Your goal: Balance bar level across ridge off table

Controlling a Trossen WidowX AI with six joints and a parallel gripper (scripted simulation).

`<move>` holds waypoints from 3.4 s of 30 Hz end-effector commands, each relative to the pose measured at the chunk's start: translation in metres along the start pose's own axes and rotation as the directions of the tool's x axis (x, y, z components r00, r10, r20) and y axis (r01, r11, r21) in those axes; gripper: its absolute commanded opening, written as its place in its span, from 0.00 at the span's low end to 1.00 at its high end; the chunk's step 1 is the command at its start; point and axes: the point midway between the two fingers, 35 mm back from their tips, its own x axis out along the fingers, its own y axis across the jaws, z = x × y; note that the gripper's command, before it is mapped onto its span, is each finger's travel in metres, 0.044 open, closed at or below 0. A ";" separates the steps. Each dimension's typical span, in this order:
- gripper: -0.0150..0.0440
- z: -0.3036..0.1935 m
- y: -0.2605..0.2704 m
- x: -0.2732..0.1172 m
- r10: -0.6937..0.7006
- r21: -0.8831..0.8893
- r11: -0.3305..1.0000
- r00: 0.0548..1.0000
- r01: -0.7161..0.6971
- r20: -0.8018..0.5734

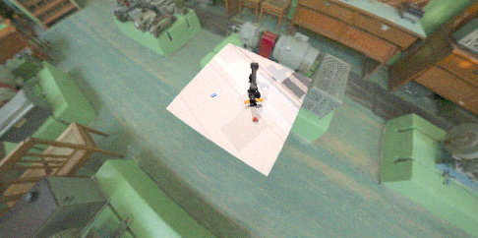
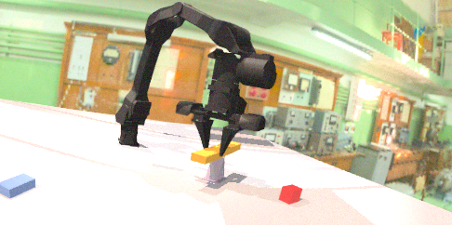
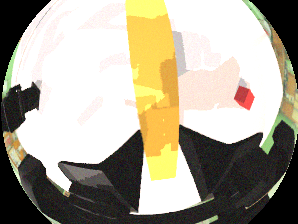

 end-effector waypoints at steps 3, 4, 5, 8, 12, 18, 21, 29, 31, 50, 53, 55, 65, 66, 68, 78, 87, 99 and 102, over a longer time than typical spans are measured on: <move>0.54 0.000 0.000 0.000 0.000 0.000 1.000 1.000 0.000 0.000; 0.54 0.000 0.000 0.000 0.000 0.000 1.000 1.000 0.000 0.000; 0.54 0.000 0.000 0.000 0.000 0.000 1.000 1.000 0.000 0.000; 0.54 0.000 0.000 0.000 0.000 0.000 1.000 1.000 0.000 0.000; 0.54 0.000 0.000 0.000 0.000 0.000 1.000 1.000 0.000 0.000; 0.54 0.000 0.000 0.000 0.000 0.000 1.000 1.000 0.000 0.000; 0.54 0.000 0.000 0.000 0.000 0.000 1.000 1.000 0.000 0.000; 0.54 0.000 0.000 0.000 0.000 0.000 1.000 1.000 0.000 0.000; 0.54 0.000 0.000 0.000 0.000 0.000 1.000 1.000 0.000 0.000; 0.57 0.000 0.000 0.000 0.000 0.000 1.000 1.000 0.000 0.000; 0.57 0.000 0.000 0.000 0.000 0.000 1.000 1.000 0.000 0.000; 0.57 0.000 0.000 0.000 0.000 0.000 1.000 1.000 0.000 0.000; 0.88 0.000 0.000 0.000 0.000 0.000 1.000 1.000 0.000 0.000; 0.92 0.000 0.000 0.000 0.000 0.000 1.000 1.000 0.000 0.000; 1.00 0.000 0.000 0.000 0.000 0.000 1.000 1.000 0.000 0.000; 1.00 -0.001 -0.003 -0.073 -0.008 0.000 1.000 1.000 0.008 -0.002; 1.00 0.000 0.001 -0.100 -0.010 0.000 1.000 1.000 0.010 -0.003; 1.00 0.000 0.001 -0.100 -0.010 0.000 1.000 1.000 0.010 -0.003; 1.00 0.000 0.001 -0.100 -0.010 0.000 1.000 1.000 0.010 -0.003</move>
